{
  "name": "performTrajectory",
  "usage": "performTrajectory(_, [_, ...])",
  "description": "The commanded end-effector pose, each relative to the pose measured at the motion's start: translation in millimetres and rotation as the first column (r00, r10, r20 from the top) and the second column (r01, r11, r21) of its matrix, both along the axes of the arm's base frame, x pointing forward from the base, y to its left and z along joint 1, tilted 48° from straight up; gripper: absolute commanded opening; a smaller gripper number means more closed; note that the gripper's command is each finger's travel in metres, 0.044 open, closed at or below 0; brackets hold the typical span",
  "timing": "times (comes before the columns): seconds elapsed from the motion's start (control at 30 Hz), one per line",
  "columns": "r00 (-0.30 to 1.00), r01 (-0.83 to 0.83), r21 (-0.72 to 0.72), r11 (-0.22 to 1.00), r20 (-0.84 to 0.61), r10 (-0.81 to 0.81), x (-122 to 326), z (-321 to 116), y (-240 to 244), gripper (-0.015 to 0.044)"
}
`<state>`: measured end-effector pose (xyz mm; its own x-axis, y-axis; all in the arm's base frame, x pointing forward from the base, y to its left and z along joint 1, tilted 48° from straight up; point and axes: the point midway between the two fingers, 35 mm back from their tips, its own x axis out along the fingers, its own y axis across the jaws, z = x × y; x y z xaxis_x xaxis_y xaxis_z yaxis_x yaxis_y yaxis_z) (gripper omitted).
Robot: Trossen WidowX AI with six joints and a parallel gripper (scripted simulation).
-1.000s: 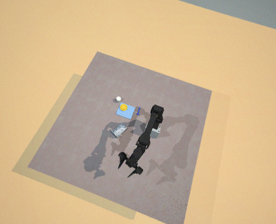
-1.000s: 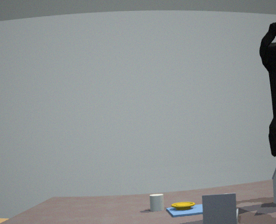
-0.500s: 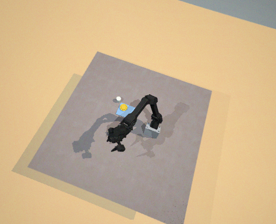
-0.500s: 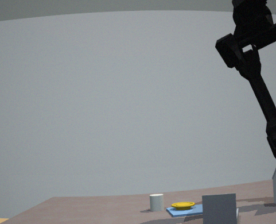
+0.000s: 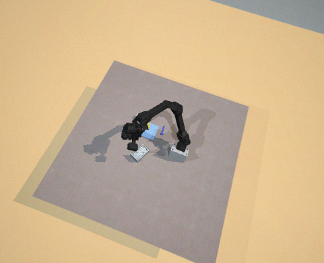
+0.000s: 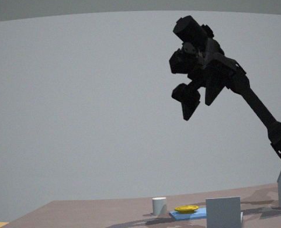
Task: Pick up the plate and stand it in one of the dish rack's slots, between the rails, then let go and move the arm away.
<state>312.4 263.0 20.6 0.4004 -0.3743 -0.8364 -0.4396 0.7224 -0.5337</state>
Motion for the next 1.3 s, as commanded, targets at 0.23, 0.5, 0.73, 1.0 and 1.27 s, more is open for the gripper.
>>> performTrajectory(0.23, [0.951, 0.309, -0.148, 0.940, 0.044, -0.305, 23, 73, -128, 0.0400])
performTrajectory(0.5, [0.862, 0.505, -0.255, 0.825, 0.087, -0.500, 10, 128, -221, 0.0400])
performTrajectory(0.73, [0.854, 0.517, -0.258, 0.816, 0.087, -0.514, 16, 118, -246, 0.0400])
performTrajectory(1.0, [0.853, 0.519, -0.265, 0.812, 0.095, -0.514, 28, 67, -320, 0.0400])
performTrajectory(1.27, [0.853, 0.519, -0.265, 0.813, 0.095, -0.514, 28, 63, -322, 0.0400])
